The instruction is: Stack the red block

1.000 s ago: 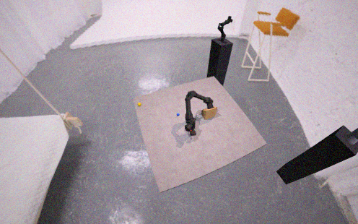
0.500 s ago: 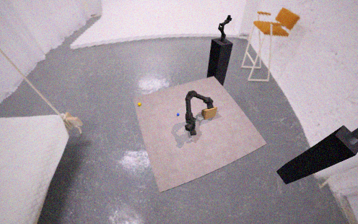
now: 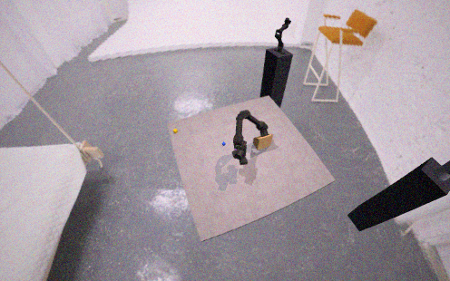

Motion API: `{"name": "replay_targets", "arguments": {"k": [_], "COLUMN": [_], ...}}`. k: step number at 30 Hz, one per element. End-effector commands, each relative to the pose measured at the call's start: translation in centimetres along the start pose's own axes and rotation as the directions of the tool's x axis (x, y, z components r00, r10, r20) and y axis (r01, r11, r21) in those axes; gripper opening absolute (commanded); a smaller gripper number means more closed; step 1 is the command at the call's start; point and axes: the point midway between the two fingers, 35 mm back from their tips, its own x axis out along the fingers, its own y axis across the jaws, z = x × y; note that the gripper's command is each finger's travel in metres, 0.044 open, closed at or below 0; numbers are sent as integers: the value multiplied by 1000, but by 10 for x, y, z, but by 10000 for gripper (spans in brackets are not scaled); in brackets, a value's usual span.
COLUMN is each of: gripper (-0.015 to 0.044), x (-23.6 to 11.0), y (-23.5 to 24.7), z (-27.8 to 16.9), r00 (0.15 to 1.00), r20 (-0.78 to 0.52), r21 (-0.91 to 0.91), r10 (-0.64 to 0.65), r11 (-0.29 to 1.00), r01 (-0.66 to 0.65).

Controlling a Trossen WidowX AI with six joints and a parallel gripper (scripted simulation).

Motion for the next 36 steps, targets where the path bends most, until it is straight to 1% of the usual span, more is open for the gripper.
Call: {"name": "replay_targets", "arguments": {"k": [1, 4, 11, 23, 36], "gripper": [0, 0, 0, 0, 0], "x": [-20, -27, -27, -36, -39], "y": [0, 0, -2, -60, -126], "z": [0, 0, 2, 22, 33], "r00": [1000, 1000, 1000, 1000, 1000], "r20": [-2, -2, -3, -8, -11], "r21": [7, 7, 7, -15, -31], "r10": [5, 5, 6, 14, 19], "r11": [1000, 1000, 1000, 1000, 999], "r01": [-5, -5, -6, -14, -19]}}
